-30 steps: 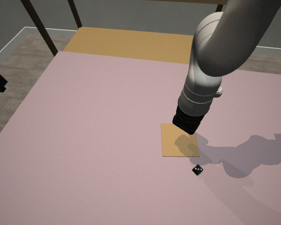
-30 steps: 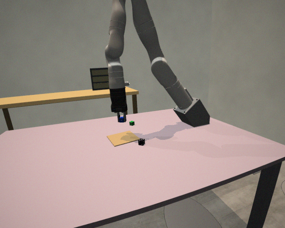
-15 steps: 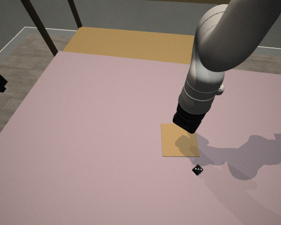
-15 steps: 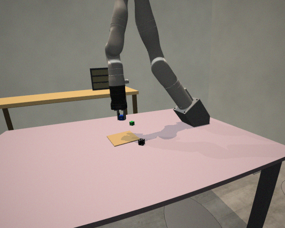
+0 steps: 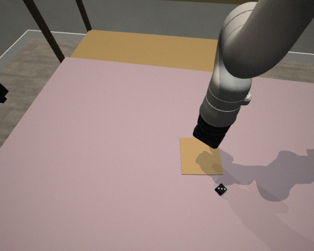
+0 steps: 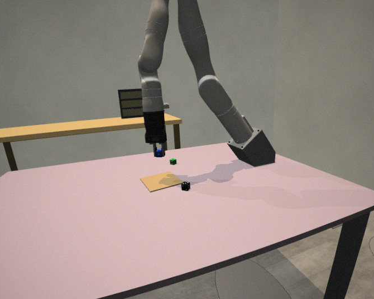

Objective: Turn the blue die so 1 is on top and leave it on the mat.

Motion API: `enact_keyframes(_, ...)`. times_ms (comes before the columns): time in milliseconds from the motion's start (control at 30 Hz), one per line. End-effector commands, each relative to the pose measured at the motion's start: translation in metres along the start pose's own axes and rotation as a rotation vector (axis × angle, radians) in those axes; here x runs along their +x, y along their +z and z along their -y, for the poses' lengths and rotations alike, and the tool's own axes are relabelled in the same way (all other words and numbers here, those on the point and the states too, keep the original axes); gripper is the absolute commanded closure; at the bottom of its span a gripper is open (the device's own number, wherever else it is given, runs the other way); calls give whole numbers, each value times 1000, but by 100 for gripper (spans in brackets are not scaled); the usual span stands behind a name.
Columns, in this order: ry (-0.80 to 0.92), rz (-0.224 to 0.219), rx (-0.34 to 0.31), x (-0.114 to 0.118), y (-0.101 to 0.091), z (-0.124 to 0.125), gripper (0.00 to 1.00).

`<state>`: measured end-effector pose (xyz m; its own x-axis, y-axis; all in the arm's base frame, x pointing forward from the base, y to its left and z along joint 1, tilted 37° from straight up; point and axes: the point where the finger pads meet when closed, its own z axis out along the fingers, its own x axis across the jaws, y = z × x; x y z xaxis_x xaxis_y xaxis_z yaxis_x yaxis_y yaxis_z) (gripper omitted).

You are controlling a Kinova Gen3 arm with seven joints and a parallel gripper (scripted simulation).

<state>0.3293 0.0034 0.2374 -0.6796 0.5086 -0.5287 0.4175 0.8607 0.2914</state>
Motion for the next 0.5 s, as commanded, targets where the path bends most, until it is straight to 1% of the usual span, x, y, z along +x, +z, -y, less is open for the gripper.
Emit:
enact_keyframes(0,-1,1,-1,0,0,0,51)
enact_keyframes(300,-1,1,-1,0,0,-1,51)
enact_keyframes(467,-27,1,0,-2,8,-11,51)
